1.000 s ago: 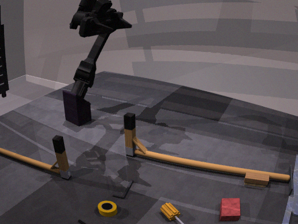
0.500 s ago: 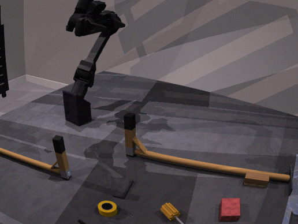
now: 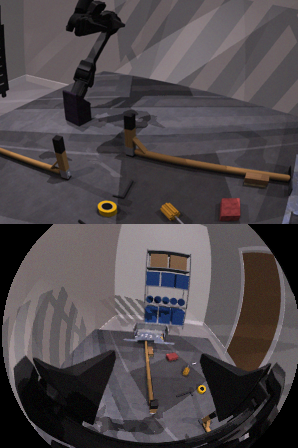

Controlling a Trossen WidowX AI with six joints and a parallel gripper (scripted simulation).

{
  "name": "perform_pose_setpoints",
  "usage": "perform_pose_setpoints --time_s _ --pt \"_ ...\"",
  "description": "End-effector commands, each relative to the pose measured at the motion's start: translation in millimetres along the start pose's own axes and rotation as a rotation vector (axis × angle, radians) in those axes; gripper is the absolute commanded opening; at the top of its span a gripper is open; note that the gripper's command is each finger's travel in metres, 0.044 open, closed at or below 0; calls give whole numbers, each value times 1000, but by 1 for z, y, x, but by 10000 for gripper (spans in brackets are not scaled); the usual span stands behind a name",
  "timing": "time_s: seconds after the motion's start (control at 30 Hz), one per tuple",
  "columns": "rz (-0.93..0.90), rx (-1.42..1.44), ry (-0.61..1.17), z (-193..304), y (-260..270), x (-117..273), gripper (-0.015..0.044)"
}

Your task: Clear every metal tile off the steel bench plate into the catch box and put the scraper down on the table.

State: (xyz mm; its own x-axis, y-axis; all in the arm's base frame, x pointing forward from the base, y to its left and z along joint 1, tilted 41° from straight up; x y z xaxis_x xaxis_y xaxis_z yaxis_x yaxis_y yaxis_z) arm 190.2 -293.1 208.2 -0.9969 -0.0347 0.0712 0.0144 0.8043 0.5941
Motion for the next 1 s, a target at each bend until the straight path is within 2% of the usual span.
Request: perform_pose_setpoints --time_s 0.0,0.37,0.97 --pt "-3 -1 0 0 1 0 440" --pt "-2 -7 3 0 0 -2 440" --pt "19 -107 110 -3 -17 -58 440"
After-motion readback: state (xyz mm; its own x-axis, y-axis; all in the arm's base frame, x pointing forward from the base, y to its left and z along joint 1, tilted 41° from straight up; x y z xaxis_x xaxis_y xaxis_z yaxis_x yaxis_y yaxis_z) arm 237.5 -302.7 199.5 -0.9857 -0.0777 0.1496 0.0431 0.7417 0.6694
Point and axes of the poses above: the point midway between the two fingers, 35 mm back from their tips, its own x axis back along the fingers, its own y axis across the jaws, z = x × y, the point moved 3 cm from there along x, back along the fingers, and after that the axes turned 3 degrees about x, right-handed, at the moved point
